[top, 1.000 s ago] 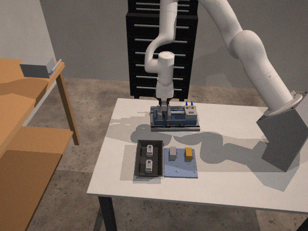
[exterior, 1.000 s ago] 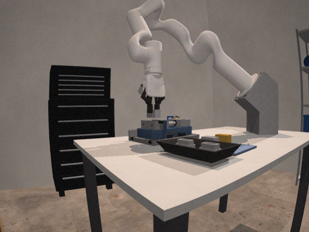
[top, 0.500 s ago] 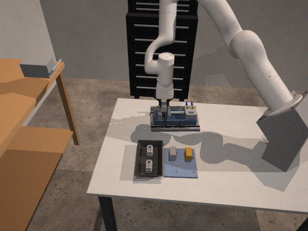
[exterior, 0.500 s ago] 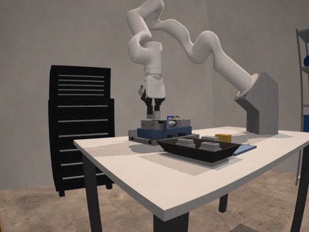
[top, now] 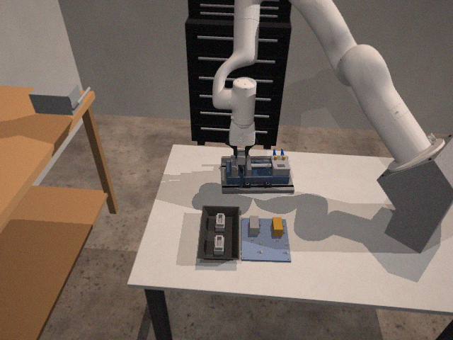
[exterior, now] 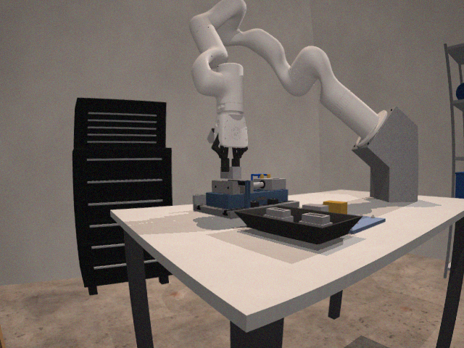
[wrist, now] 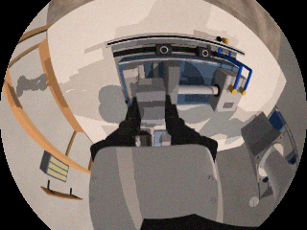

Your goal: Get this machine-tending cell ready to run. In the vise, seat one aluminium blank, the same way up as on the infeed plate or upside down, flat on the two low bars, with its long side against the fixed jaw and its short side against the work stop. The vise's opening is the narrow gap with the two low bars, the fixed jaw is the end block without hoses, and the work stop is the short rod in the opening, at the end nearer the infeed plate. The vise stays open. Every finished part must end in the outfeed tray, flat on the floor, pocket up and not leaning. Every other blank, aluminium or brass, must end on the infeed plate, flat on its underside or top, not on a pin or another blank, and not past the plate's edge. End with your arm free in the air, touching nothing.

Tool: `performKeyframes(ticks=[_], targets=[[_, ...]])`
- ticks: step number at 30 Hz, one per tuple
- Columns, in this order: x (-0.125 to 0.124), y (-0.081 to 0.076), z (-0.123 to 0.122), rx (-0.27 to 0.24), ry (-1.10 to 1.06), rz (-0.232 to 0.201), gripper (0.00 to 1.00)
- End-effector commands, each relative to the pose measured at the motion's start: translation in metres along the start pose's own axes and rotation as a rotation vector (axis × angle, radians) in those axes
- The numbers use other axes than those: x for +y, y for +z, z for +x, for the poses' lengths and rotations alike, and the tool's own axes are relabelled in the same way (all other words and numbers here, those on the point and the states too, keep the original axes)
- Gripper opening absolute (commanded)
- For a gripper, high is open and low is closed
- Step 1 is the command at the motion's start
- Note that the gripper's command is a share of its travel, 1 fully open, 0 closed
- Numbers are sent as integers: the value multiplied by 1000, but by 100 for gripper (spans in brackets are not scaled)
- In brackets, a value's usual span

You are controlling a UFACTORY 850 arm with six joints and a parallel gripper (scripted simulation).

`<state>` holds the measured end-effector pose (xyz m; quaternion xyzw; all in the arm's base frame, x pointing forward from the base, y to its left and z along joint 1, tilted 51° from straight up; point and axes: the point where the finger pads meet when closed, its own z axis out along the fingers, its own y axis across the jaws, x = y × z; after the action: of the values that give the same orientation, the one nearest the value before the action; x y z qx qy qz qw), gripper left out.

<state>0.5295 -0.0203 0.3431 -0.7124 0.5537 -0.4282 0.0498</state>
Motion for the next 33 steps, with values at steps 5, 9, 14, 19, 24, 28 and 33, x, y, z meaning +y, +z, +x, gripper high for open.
performKeyframes(ticks=[5, 9, 14, 19, 24, 28, 33], targets=[[-1, 0, 0, 0, 0, 1, 0], [-1, 0, 0, 0, 0, 1, 0], [-1, 0, 0, 0, 0, 1, 0], [-1, 0, 0, 0, 0, 1, 0], [-1, 1, 0, 0, 0, 1, 0], [-1, 2, 0, 0, 0, 1, 0], [-1, 3, 0, 0, 0, 1, 0]])
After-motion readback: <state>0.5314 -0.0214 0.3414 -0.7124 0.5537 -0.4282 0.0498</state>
